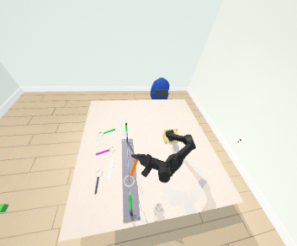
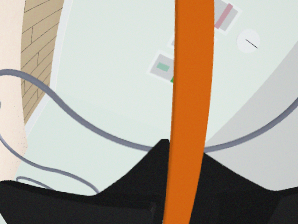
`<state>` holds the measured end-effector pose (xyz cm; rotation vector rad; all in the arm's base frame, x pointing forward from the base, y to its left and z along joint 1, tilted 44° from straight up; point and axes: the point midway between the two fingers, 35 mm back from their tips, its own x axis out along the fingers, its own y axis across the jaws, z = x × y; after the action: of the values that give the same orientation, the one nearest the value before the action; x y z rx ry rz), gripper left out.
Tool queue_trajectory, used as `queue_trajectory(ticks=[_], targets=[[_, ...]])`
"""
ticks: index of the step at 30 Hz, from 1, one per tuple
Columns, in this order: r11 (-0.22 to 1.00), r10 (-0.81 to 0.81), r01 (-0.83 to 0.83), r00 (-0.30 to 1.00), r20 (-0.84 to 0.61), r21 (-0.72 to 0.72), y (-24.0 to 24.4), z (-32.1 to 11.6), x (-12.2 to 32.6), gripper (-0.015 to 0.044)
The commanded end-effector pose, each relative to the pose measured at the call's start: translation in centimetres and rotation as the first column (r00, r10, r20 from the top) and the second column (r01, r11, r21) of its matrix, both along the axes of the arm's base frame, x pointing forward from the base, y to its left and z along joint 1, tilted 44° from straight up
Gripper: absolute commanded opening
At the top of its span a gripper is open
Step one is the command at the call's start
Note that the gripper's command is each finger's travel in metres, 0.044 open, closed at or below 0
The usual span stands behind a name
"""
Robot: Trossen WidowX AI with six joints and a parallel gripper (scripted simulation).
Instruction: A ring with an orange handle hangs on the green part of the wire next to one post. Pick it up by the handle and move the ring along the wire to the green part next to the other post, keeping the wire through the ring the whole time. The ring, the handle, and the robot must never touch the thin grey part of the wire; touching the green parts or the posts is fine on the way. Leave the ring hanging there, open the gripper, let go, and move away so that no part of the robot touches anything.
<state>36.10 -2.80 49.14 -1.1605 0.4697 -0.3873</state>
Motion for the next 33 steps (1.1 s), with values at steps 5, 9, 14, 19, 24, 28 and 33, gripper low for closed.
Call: queue_trajectory(ticks=[5, 9, 14, 19, 24, 28, 33], targets=[[0.996, 0.004, -0.006, 1.0, 0.016, 0.088, 0.1, 0.0, 0.0, -0.015], [0.991, 0.005, -0.008, 1.0, 0.022, 0.136, 0.2, -0.1, 0.0, -0.015], [0.98, 0.006, -0.012, 1.0, 0.03, 0.197, 0.3, -0.3, 0.1, -0.015], [0.966, 0.007, -0.017, 0.999, 0.039, 0.257, 0.4, -0.5, 0.1, -0.015], [0.948, 0.007, -0.022, 0.999, 0.047, 0.317, 0.5, -0.6, 0.1, -0.015], [0.931, 0.007, -0.026, 0.999, 0.053, 0.364, 0.6, -0.8, 0.1, -0.015], [0.906, 0.007, -0.033, 0.998, 0.062, 0.422, 0.7, -0.9, 0.2, -0.015]])
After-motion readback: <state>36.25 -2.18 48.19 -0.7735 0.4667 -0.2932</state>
